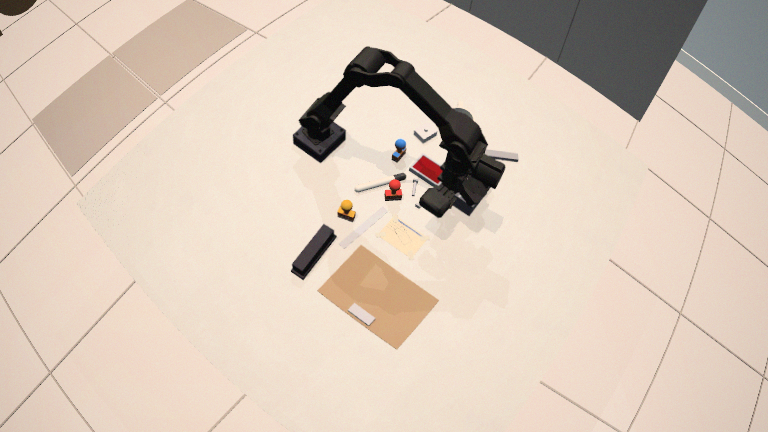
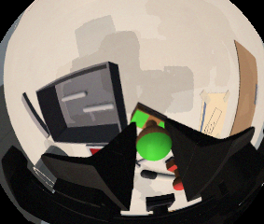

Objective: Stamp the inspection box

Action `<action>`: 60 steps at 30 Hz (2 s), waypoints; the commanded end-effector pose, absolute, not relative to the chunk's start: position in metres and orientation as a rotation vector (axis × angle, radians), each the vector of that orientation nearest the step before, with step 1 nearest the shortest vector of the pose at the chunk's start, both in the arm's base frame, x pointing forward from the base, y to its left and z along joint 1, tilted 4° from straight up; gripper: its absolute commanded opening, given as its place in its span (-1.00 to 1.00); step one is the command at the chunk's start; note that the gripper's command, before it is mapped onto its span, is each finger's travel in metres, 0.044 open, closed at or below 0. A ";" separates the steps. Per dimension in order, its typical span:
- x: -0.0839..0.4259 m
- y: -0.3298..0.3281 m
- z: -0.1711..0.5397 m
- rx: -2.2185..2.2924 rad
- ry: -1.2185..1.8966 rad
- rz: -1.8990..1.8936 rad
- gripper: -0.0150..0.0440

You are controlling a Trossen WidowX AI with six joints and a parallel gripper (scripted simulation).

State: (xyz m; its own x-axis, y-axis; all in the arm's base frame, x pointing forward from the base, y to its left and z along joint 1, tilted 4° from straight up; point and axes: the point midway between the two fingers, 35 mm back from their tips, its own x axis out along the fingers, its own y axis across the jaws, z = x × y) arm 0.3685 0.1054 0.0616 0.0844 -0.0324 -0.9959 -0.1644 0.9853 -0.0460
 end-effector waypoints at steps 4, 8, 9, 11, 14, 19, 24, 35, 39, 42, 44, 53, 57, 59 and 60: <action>0.369 0.106 0.066 -0.157 1.485 0.104 -0.49; 0.369 0.106 0.068 -0.156 1.486 0.104 -0.49; 0.369 0.106 0.068 -0.156 1.486 0.105 -0.49; 0.369 0.106 0.069 -0.156 1.486 0.105 -0.49; 0.369 0.106 0.071 -0.155 1.487 0.105 -0.49; 0.369 0.106 0.073 -0.154 1.487 0.106 -0.49; 0.369 0.106 0.076 -0.154 1.488 0.107 -0.49; 0.368 0.106 0.081 -0.152 1.490 0.109 -0.49; 0.368 0.106 0.083 -0.151 1.491 0.110 -0.49; 0.368 0.107 0.084 -0.151 1.491 0.110 -0.49; 0.368 0.107 0.085 -0.150 1.492 0.111 -0.49; 0.368 0.107 0.090 -0.149 1.493 0.112 -0.49; 0.368 0.107 0.092 -0.148 1.494 0.113 -0.49; 0.367 0.107 0.093 -0.148 1.494 0.113 -0.49; 0.367 0.107 0.093 -0.148 1.494 0.113 -0.49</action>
